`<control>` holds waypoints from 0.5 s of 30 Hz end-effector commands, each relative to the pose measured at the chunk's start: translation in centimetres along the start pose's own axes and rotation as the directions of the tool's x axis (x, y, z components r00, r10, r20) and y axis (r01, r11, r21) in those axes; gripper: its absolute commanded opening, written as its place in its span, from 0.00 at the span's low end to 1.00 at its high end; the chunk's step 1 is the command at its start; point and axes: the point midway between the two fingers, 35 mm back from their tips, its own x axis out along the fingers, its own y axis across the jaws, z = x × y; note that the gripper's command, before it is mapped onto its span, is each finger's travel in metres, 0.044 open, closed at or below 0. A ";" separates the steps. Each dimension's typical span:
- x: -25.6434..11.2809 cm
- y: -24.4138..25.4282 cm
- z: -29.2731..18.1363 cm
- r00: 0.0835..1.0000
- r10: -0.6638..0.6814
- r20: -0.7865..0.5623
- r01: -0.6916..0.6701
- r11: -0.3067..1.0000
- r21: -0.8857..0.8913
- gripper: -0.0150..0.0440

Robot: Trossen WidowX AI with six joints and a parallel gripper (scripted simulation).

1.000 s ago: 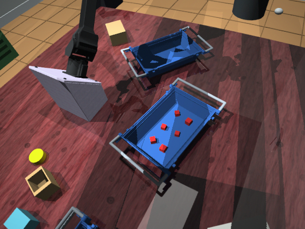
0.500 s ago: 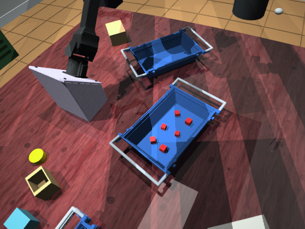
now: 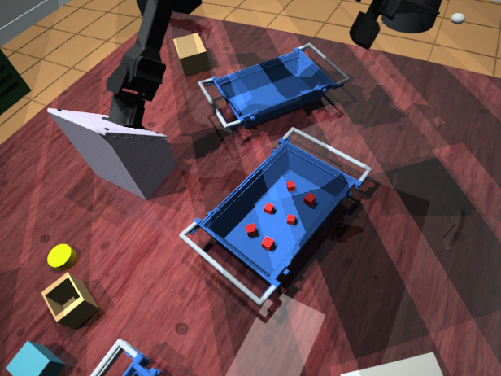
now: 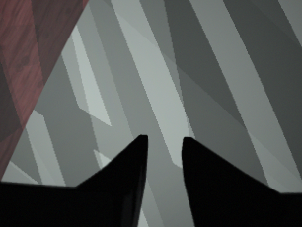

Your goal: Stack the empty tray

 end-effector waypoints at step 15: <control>1.3 20.7 1.9 0.607 0.769 0.200 -0.521 0.575 -0.631 0.40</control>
